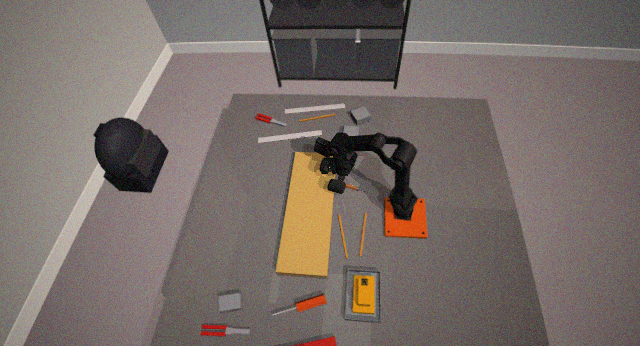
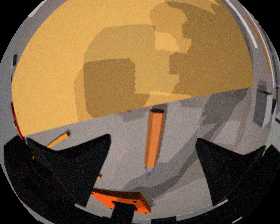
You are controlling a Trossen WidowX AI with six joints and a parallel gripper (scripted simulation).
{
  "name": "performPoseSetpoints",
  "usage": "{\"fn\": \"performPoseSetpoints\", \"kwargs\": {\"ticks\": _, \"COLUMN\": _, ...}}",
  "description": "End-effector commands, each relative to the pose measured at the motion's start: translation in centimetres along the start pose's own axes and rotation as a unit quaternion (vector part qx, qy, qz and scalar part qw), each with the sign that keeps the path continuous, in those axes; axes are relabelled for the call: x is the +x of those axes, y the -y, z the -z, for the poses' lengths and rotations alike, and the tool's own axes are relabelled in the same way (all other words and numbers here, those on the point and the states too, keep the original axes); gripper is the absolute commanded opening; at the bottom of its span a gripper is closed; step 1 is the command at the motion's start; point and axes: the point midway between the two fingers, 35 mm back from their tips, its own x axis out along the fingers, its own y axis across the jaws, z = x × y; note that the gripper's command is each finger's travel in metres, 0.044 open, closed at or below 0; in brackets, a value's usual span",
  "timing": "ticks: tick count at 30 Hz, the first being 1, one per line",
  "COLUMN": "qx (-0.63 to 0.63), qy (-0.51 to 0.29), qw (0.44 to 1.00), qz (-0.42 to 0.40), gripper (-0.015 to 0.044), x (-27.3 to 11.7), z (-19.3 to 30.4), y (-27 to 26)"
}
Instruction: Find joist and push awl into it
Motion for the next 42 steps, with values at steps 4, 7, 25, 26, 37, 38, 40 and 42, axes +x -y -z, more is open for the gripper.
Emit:
{"fn": "performPoseSetpoints", "kwargs": {"ticks": 4, "qx": 0.003, "qy": -0.002, "qw": 1.0, "qz": 0.0, "gripper": 0.044, "x": 1.4, "z": 0.0, "y": 0.0}}
{"fn": "performPoseSetpoints", "kwargs": {"ticks": 7, "qx": 0.003, "qy": -0.002, "qw": 1.0, "qz": 0.0, "gripper": 0.044, "x": 1.8, "z": 0.0, "y": 0.0}}
{"fn": "performPoseSetpoints", "kwargs": {"ticks": 25, "qx": 0.003, "qy": -0.002, "qw": 1.0, "qz": 0.0, "gripper": 0.0151, "x": 2.6, "z": 0.0, "y": 0.0}}
{"fn": "performPoseSetpoints", "kwargs": {"ticks": 26, "qx": 0.003, "qy": -0.002, "qw": 1.0, "qz": 0.0, "gripper": 0.0125, "x": 2.6, "z": 0.0, "y": 0.0}}
{"fn": "performPoseSetpoints", "kwargs": {"ticks": 37, "qx": 0.003, "qy": -0.002, "qw": 1.0, "qz": 0.0, "gripper": 0.0, "x": 2.0, "z": -0.1, "y": 0.0}}
{"fn": "performPoseSetpoints", "kwargs": {"ticks": 38, "qx": 0.003, "qy": -0.002, "qw": 1.0, "qz": 0.0, "gripper": 0.0, "x": 1.7, "z": -0.1, "y": 0.0}}
{"fn": "performPoseSetpoints", "kwargs": {"ticks": 40, "qx": 0.003, "qy": -0.002, "qw": 1.0, "qz": 0.0, "gripper": 0.0, "x": 0.7, "z": -0.3, "y": 0.1}}
{"fn": "performPoseSetpoints", "kwargs": {"ticks": 42, "qx": 0.003, "qy": -0.001, "qw": 1.0, "qz": 0.0, "gripper": 0.0, "x": -0.5, "z": -0.4, "y": 0.1}}
